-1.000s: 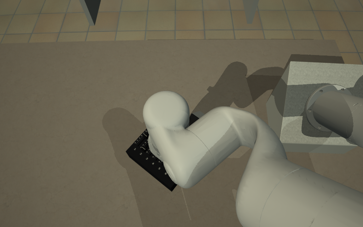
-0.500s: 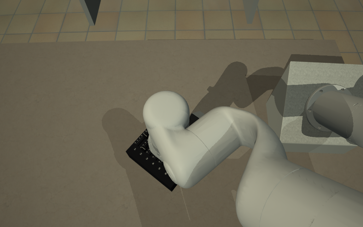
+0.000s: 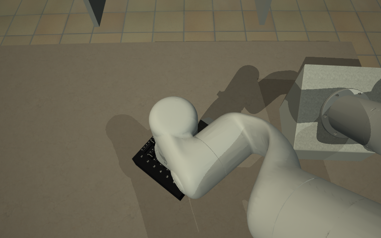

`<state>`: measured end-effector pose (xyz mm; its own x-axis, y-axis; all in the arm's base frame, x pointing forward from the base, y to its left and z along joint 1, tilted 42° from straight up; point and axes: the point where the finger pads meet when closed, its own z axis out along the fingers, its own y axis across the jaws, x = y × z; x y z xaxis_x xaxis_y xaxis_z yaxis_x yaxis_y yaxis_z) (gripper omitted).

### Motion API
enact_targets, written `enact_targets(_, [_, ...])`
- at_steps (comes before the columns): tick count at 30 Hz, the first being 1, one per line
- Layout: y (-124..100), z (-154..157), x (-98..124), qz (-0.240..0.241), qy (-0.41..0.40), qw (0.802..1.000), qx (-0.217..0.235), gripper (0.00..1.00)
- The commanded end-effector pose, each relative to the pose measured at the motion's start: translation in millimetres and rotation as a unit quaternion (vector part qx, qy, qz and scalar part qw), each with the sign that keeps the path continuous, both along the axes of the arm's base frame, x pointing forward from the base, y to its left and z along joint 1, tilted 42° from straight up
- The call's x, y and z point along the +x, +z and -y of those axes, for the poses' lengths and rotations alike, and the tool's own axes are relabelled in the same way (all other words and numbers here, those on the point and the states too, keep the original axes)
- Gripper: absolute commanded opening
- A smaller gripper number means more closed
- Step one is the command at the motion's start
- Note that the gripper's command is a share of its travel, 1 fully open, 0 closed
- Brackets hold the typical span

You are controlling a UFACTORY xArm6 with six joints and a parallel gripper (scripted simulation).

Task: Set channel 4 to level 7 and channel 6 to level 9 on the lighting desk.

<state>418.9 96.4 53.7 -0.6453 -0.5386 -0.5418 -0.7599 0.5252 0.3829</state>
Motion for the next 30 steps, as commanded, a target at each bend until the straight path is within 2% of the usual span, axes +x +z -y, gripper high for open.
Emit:
enact_targets(1, [2,0,3,0.002,-0.001,1.000,0.000,0.00])
enact_targets(14, [5,1,3,0.002,-0.001,1.000,0.000,0.00])
enact_targets(30, [31,23,0,0.002,-0.001,1.000,0.000,0.00])
